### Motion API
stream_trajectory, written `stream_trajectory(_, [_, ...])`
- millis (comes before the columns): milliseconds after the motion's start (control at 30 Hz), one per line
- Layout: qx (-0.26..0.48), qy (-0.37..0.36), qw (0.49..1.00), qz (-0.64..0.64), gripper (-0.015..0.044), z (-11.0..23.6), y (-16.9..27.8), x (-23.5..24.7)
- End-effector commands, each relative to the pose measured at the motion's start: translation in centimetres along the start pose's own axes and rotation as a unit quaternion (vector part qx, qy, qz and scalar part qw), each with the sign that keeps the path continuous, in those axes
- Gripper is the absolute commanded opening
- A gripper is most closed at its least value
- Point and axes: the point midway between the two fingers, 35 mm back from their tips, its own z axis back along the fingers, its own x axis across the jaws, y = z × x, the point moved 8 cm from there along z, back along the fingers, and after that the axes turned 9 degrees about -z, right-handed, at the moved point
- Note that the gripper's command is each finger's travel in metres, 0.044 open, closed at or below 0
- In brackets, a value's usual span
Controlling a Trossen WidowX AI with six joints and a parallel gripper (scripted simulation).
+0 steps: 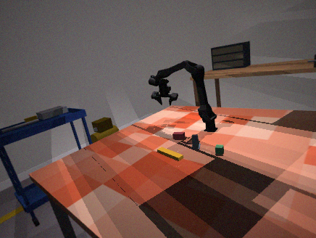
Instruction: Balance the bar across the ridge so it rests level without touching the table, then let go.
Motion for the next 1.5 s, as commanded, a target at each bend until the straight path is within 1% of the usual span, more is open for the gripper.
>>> stream_trajectory(0, [0.013,-0.005,0.998,0.056,0.0315,0.3,1.7,0.3])
stream_trajectory(167, [0.028,-0.014,0.99,0.141,0.0315,1.0,4.2,0.7])
stream_trajectory(367, [0.043,-0.026,0.967,0.248,0.0315,1.8,7.2,0.7])
stream_trajectory(633, [0.065,-0.047,0.913,0.401,0.0315,3.0,11.2,0.5])
stream_trajectory(933, [0.083,-0.074,0.816,0.568,0.0315,4.5,15.6,-0.3])
stream_trajectory(1100, [0.089,-0.089,0.748,0.652,0.0315,5.4,18.1,-0.9])
stream_trajectory(1467, [0.091,-0.126,0.602,0.783,0.0315,7.7,22.8,-3.1])
